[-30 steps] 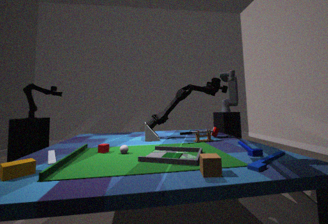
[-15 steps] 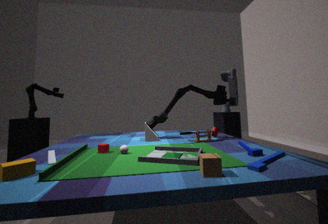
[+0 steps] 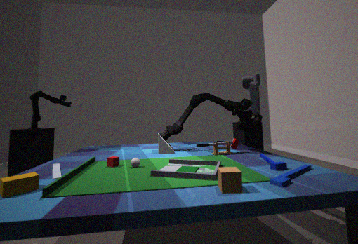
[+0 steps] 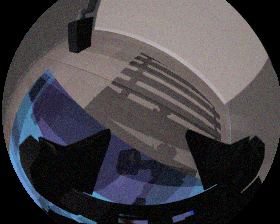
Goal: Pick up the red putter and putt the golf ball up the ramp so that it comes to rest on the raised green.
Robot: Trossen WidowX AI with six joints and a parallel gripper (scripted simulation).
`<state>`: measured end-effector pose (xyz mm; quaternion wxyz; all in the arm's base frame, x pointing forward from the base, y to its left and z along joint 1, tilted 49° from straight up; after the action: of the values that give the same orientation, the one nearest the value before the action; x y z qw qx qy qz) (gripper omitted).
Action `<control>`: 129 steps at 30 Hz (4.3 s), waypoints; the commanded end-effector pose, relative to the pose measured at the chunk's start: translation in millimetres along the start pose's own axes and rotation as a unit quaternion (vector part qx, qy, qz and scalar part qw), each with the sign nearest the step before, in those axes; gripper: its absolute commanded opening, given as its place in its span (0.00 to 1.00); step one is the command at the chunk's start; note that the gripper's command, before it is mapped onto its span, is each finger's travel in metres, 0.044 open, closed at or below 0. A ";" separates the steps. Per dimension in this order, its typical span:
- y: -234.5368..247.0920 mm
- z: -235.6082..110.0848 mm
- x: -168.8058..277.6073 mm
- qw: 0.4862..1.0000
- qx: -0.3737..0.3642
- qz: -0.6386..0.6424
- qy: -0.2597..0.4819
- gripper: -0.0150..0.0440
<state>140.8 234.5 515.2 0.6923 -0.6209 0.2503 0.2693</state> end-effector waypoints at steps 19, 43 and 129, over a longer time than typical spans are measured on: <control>-11.1 -112.3 181.4 0.946 -0.032 0.005 0.322 1.00; 110.7 -284.8 237.0 0.937 -0.106 0.191 0.272 1.00; 104.6 -300.3 214.8 0.924 -0.071 0.220 0.306 0.25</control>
<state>221.5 -43.0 263.8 0.4609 -0.6502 0.5596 0.2275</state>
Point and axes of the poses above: the point midway between the two fingers, 35 mm back from their tips, its own z axis out along the fingers, its own y axis across the jaws, x = y × z, the point moved 10 cm from there along -z, back along the fingers, and after that the axes turned 11 degrees about -z, right-handed, at the moved point
